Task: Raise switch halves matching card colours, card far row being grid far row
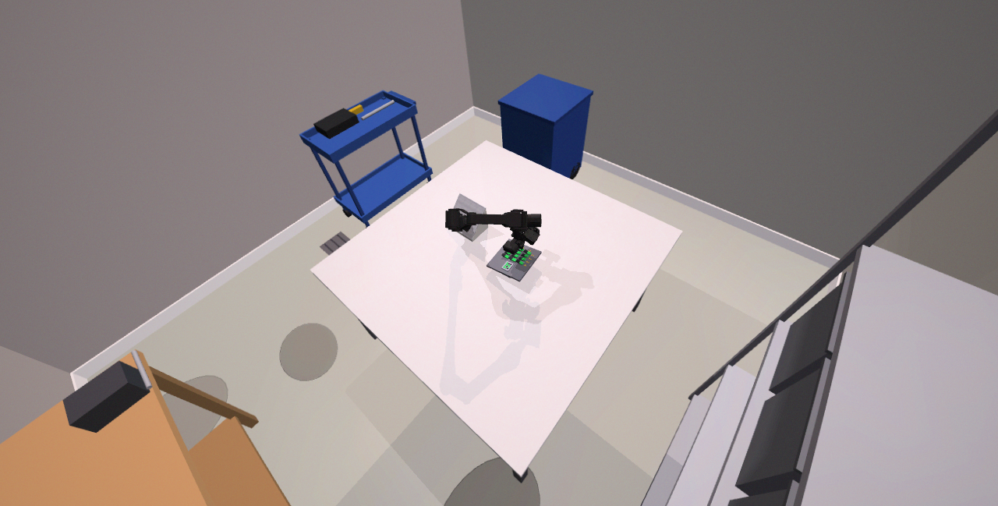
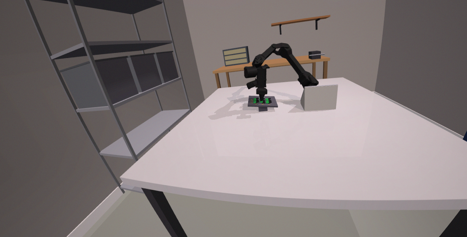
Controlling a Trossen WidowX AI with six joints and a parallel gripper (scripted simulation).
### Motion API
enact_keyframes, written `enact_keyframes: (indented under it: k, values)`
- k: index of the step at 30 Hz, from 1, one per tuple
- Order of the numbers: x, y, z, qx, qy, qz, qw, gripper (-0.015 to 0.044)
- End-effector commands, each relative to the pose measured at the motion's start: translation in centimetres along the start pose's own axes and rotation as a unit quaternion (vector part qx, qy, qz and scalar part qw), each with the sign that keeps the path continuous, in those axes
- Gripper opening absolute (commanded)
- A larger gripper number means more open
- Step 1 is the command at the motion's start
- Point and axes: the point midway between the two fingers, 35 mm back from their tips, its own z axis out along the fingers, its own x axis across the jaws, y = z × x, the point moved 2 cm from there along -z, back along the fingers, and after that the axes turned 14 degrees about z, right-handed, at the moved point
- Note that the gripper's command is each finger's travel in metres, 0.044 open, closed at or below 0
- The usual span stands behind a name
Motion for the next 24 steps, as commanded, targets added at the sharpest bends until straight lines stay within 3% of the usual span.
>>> enact_keyframes:
  k: [1,24]
  values:
    - [0.0,0.01,0.11,-0.001,-0.002,-0.003,1.0,0.0]
    - [-0.01,0.02,0.42,-0.001,-0.002,-0.003,1.0,0.0]
